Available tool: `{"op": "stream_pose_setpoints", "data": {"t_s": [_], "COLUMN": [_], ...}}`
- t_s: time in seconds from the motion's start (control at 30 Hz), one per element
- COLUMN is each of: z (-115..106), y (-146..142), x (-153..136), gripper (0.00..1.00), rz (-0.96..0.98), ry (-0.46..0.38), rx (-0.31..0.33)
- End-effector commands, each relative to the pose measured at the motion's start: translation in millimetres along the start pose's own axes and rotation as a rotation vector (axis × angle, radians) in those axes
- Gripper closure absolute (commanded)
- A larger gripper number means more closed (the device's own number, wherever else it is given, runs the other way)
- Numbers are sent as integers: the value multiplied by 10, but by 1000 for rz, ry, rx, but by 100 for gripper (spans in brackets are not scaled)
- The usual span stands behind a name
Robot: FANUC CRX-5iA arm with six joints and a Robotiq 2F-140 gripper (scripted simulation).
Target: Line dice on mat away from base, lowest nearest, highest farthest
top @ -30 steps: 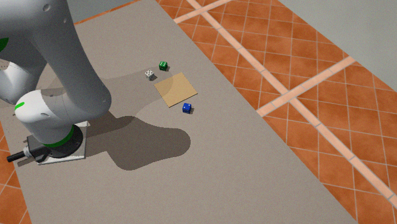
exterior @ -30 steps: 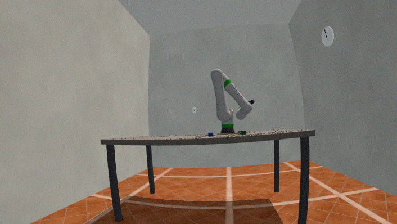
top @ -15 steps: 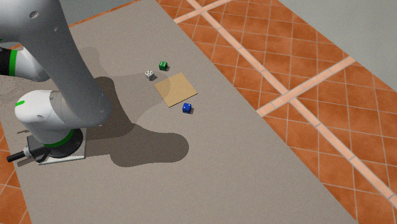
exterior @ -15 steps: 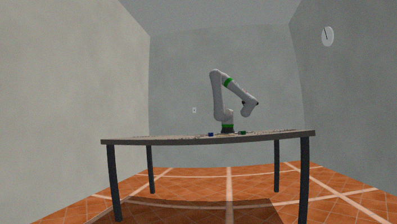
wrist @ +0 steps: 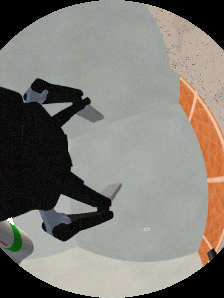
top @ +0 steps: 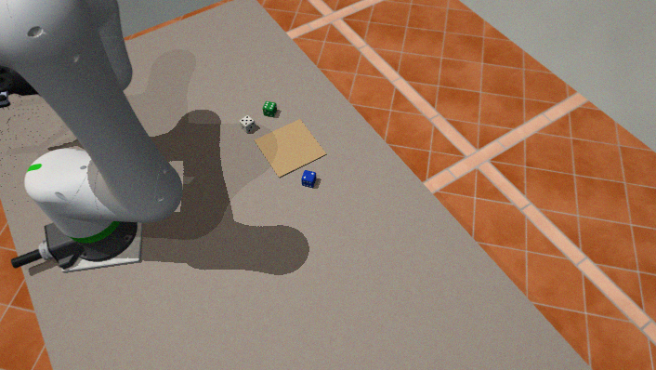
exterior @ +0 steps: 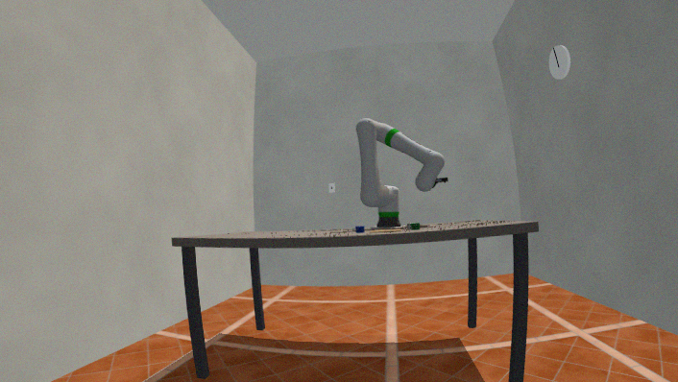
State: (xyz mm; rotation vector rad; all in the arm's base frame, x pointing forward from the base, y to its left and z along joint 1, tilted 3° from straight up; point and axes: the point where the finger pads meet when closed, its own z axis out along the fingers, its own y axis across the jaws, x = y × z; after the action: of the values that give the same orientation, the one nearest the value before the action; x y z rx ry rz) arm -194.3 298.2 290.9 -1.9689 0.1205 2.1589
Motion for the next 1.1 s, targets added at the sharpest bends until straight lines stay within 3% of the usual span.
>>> {"op": "stream_pose_setpoints", "data": {"t_s": [0.0, 0.07, 0.13, 0.17, 0.27, 0.3, 0.4, 0.43, 0.53, 0.57, 0.6, 0.7, 0.73, 0.8, 0.83, 0.87, 0.9, 0.97, 1.03, 1.07], "z": [-412, -716, -739, -1034, -1112, -1446, -1533, -1857, -1999, -2310, -2423, -2508, -2903, -2903, -3054, -3054, -3436, -3624, -3630, -4007], "y": [-141, -233, -239, -311, -328, -388, -402, -439, -454, -467, -471, -477, -463, -463, -463, -463, -419, -406, -405, -329], "x": [244, 386, 395, 508, 535, 635, 658, 727, 755, 796, 809, 822, 839, 839, 851, 851, 836, 836, 836, 787], "gripper": [0, 0, 0, 0, 0, 0, 0, 0, 0, 0, 0, 0, 0, 0, 0, 0, 0, 0, 0, 0], "rz": [-70, -111, -114, -147, -155, -187, -193, -220, -226, -249, -253, -253, -274, -274, -274, -274, -287, -287, -287, -291], "ry": [120, 207, 213, 292, 312, 398, 416, 504, 525, 616, 637, 637, 754, 754, 754, 754, 873, 873, 873, 994], "rx": [-4, -3, -3, -2, -2, -2, -2, -5, -5, -9, -10, -10, -19, -19, -19, -19, -31, -31, -31, -47]}}
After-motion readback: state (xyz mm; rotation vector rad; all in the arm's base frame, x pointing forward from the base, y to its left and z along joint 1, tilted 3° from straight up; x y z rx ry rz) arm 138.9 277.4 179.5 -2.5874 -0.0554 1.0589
